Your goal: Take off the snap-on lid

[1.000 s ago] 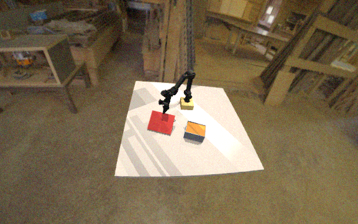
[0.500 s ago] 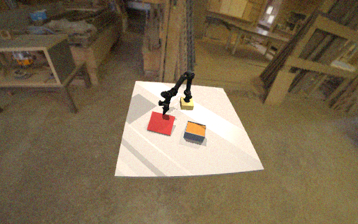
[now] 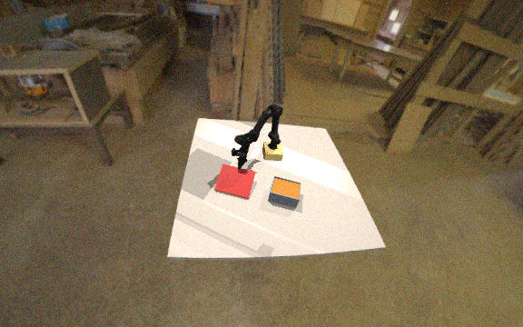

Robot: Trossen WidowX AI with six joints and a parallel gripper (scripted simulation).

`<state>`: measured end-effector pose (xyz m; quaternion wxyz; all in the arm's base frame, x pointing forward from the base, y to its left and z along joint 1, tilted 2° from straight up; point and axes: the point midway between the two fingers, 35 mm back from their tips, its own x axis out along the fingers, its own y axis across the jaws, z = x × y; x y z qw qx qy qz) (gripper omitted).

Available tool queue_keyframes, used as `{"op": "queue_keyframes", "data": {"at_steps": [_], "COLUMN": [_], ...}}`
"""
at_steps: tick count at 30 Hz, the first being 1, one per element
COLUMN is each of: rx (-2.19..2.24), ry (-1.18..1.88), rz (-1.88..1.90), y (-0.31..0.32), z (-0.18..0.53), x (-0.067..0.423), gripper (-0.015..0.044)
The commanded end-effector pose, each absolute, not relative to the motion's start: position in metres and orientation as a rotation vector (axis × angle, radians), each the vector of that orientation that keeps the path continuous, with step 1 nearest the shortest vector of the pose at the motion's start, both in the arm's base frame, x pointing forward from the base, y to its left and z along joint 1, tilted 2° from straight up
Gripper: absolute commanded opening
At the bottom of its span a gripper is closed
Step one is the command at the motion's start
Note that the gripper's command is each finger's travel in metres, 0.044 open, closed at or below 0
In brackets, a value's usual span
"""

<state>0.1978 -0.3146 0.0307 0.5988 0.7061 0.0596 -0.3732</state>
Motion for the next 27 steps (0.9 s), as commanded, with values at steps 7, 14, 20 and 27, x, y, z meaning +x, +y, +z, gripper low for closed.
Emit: {"op": "queue_keyframes", "data": {"at_steps": [7,14,20,27], "rx": [1.656,1.655,1.655,1.655], "ry": [0.154,0.154,0.154,0.154], "rz": [-0.881,-0.881,-0.881,-0.882], "y": [-0.312,-0.315,-0.315,-0.31], "z": [0.015,0.023,0.023,0.022], "x": [0.197,0.199,0.199,0.191], "gripper": [0.0,0.0105,0.0263,0.0406]}}
